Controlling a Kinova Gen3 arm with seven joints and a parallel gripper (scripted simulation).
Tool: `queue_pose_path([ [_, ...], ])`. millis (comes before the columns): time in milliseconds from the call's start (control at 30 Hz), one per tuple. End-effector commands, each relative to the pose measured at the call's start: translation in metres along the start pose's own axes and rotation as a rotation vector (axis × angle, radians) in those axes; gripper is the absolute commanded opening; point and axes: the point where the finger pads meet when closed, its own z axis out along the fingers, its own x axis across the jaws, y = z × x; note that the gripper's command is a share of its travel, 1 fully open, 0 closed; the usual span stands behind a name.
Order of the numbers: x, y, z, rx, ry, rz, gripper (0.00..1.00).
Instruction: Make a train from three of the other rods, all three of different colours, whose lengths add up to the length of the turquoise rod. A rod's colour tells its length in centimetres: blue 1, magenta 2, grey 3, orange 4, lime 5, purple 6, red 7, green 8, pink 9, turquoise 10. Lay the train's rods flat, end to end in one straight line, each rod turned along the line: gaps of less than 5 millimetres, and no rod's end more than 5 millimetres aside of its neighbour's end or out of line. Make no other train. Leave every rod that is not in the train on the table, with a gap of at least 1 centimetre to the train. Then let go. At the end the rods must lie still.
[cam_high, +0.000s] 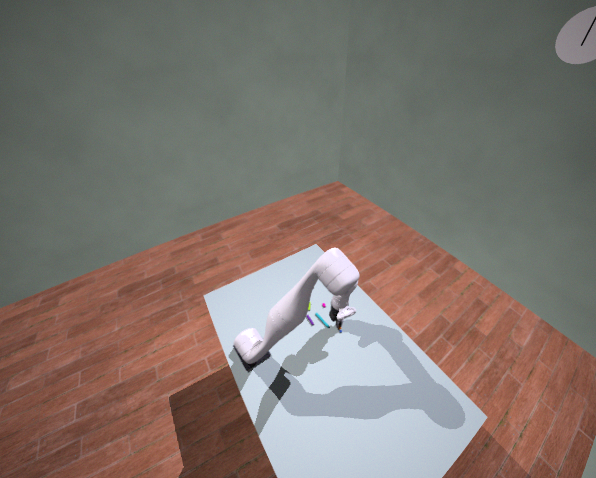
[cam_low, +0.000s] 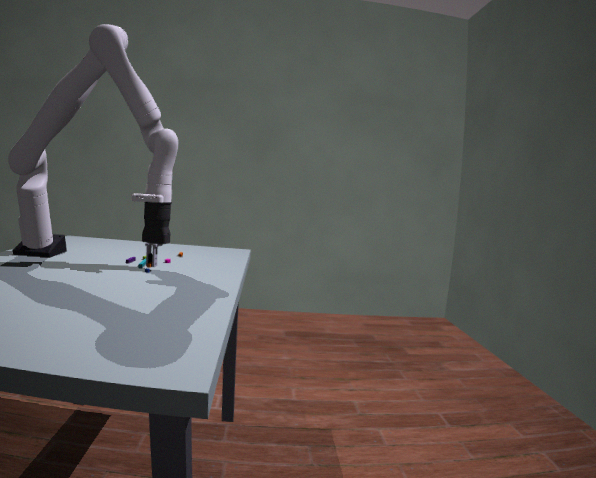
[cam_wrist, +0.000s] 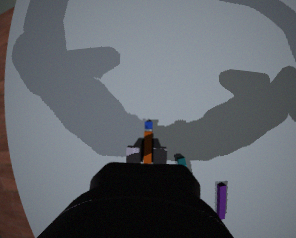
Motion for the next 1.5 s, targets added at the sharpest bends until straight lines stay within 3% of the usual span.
queue_pose_path([
  [0, -0.001, 0.0, 0.0, -0.001, -0.002, 0.0, 0.24],
  [633, -0.001, 0.0, 0.011, -0.001, -0.002, 0.0, 0.24],
  [1467, -0.001, 0.0, 0.011, -0.001, -0.002, 0.0, 0.24],
])
